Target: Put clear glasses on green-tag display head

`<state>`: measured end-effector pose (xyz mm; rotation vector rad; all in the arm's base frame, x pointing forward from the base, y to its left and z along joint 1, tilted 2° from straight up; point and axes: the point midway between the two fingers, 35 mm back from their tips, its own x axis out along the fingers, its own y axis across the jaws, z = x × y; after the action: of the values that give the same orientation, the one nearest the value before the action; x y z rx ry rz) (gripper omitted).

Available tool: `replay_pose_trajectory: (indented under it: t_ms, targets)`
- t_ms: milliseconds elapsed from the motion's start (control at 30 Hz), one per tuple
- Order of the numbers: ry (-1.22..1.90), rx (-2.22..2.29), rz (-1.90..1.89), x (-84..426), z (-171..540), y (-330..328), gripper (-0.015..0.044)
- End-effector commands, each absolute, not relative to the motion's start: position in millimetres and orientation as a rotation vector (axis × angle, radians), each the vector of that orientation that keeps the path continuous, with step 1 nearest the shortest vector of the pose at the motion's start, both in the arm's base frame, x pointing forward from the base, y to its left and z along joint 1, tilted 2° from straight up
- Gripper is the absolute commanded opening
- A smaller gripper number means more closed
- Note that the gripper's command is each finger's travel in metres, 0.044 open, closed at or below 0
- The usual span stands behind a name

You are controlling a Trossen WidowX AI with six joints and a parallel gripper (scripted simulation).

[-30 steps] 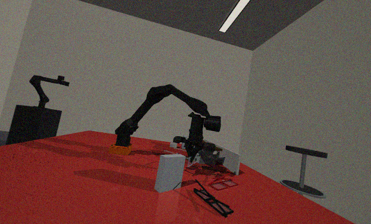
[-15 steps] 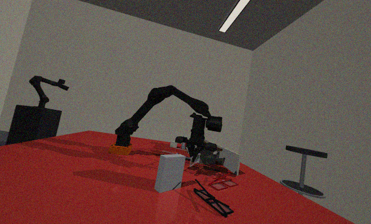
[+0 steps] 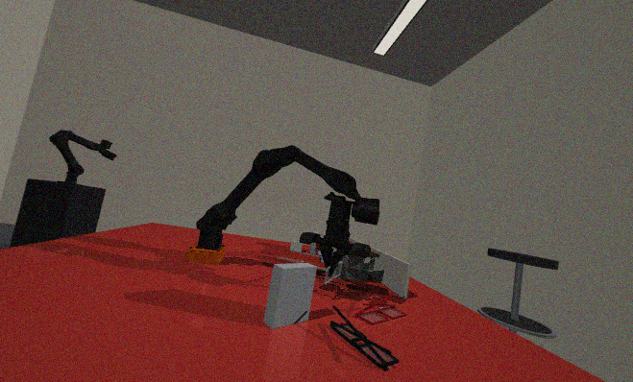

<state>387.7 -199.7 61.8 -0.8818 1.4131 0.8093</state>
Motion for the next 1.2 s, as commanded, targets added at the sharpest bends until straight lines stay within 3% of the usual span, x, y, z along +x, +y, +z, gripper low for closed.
replay_pose_trajectory:
  t_ms: [0,1167]
  targets:
    - [1.413,-0.877,0.806,388,62,-200,0.0]
    - [1.43,-0.827,0.758,382,125,-187,0.0]
